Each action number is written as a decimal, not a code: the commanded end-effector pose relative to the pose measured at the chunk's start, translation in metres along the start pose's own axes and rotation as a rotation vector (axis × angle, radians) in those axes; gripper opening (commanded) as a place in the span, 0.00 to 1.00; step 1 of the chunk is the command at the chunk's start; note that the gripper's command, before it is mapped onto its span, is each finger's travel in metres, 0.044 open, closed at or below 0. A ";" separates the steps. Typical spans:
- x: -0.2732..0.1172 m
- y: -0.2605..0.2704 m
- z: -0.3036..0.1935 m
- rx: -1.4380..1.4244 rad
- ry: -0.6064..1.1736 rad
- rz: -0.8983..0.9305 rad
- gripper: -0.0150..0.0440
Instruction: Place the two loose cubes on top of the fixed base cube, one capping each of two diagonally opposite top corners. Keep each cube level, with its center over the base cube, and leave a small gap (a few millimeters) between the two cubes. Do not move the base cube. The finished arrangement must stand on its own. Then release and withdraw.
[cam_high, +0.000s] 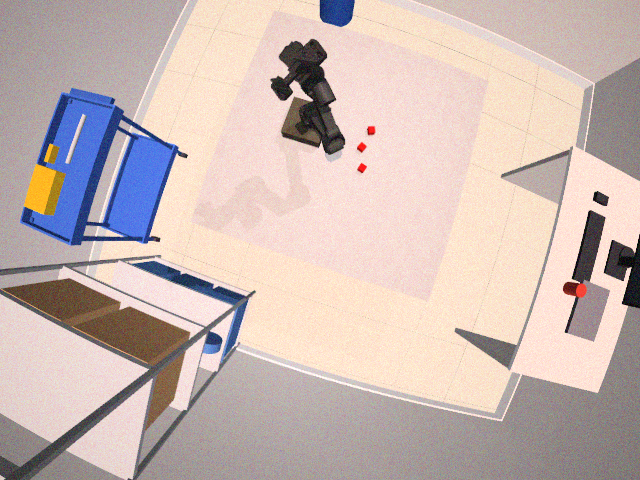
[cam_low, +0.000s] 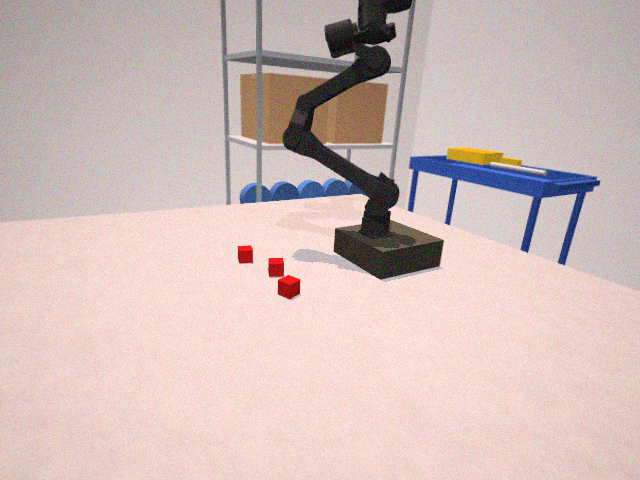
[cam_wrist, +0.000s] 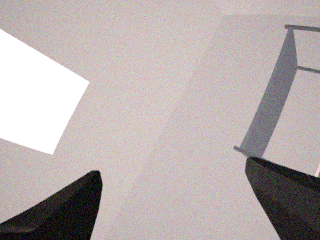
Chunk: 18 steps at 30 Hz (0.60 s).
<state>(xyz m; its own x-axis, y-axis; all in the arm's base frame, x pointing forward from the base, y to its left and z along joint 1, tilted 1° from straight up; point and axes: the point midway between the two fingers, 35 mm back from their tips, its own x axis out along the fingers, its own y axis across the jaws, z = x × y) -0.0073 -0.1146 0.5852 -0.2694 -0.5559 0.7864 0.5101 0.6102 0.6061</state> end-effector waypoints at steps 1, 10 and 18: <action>0.000 0.000 0.001 0.001 -0.003 0.001 0.89; -0.009 0.017 0.080 0.064 -0.282 0.103 0.70; -0.045 0.050 0.156 0.162 -0.560 0.288 0.70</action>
<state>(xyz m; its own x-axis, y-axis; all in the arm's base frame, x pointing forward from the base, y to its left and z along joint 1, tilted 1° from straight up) -0.0887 -0.0006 0.5995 -0.5267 -0.1163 0.8421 0.4939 0.7643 0.4145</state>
